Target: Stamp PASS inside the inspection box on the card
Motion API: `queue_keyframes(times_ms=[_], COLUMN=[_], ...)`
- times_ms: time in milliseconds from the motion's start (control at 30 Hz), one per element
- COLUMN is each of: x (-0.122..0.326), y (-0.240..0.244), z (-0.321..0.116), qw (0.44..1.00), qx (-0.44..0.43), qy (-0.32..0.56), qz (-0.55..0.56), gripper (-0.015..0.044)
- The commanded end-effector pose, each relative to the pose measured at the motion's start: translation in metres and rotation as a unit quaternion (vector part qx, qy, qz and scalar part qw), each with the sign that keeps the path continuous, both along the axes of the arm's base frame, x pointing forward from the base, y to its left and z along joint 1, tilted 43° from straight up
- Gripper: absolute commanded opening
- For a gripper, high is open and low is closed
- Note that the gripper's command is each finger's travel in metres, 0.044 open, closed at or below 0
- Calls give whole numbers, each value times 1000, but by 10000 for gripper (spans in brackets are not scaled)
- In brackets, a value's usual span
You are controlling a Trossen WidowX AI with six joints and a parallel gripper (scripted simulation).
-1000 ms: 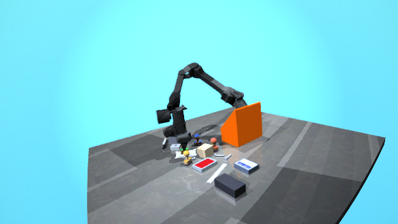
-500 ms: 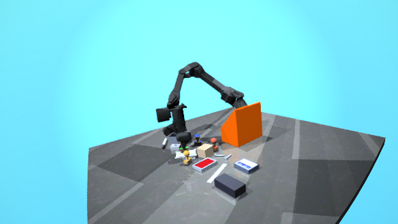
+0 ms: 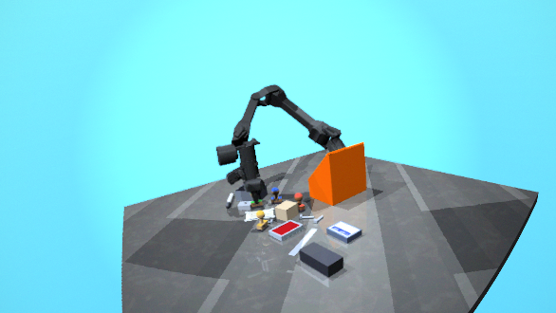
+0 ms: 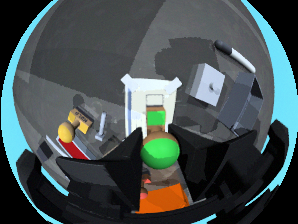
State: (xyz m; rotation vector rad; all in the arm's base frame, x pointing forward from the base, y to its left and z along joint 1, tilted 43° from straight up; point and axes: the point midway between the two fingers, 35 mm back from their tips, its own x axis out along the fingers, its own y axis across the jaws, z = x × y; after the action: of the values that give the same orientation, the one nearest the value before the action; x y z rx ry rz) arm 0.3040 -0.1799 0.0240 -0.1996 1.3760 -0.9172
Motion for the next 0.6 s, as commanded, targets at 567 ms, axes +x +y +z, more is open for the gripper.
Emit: queue_keyframes(times_ms=[567], x=[3], y=[23], z=[29], qw=[1000], qx=[-2], qy=[-4], qz=[-2], gripper=[0])
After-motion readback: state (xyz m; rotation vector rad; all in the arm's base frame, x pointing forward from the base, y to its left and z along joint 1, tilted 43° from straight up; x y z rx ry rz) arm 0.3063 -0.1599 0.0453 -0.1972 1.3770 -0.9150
